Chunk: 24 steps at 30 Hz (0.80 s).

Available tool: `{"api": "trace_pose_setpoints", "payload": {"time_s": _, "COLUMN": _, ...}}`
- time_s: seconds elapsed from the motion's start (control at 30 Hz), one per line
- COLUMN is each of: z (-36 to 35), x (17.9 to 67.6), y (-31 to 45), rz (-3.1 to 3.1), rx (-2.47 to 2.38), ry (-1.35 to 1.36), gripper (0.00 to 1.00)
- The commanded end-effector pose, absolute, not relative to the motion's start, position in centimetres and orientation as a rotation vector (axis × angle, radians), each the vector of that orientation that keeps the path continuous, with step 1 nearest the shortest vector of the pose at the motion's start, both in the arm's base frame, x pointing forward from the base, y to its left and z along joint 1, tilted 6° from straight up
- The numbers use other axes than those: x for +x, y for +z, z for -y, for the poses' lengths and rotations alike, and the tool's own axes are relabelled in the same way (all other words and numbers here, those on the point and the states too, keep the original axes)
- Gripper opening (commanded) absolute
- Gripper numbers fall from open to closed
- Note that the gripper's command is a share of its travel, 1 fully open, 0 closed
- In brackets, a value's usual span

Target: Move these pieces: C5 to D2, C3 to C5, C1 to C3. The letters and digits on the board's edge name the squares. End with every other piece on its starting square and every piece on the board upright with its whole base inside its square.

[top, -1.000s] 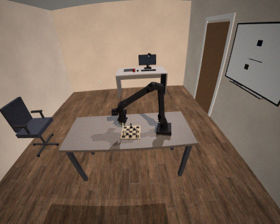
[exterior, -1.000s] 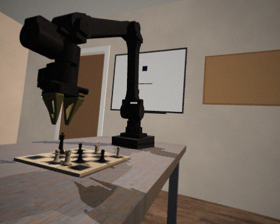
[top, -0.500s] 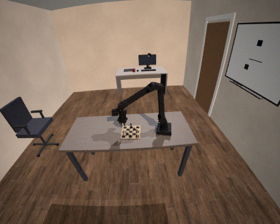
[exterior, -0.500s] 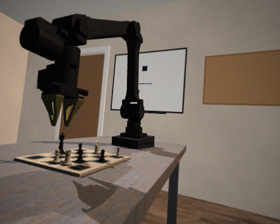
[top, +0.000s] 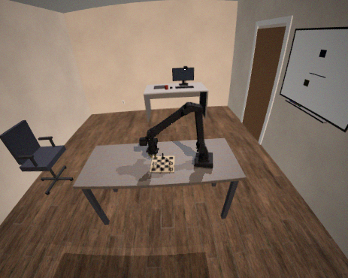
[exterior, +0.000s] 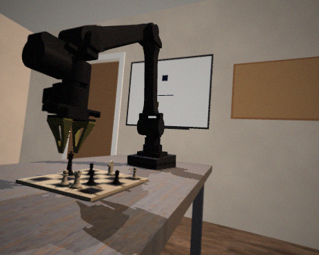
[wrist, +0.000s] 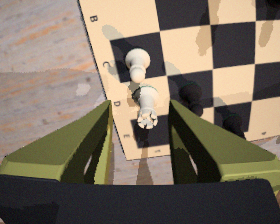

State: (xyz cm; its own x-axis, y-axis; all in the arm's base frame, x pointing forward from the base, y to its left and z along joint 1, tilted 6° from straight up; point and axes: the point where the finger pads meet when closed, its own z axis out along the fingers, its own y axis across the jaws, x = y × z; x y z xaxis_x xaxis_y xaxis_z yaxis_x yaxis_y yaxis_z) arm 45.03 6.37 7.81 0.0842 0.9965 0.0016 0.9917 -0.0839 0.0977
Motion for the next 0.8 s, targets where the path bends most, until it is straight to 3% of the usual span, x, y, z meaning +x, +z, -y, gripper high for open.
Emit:
{"api": "trace_pose_setpoints", "payload": {"time_s": 0.0, "z": -6.7, "x": 47.5, "y": 9.2, "rz": -2.034, "rx": 2.247, "ry": 0.168, "gripper": 0.32}}
{"api": "trace_pose_setpoints", "payload": {"time_s": 0.13, "z": -6.4, "x": 45.7, "y": 6.9, "rz": -2.053, "rx": 2.267, "ry": 0.111, "gripper": 0.32}}
{"api": "trace_pose_setpoints", "payload": {"time_s": 0.77, "z": -6.4, "x": 45.9, "y": 5.1, "rz": -2.052, "rx": 2.268, "ry": 0.111, "gripper": 0.32}}
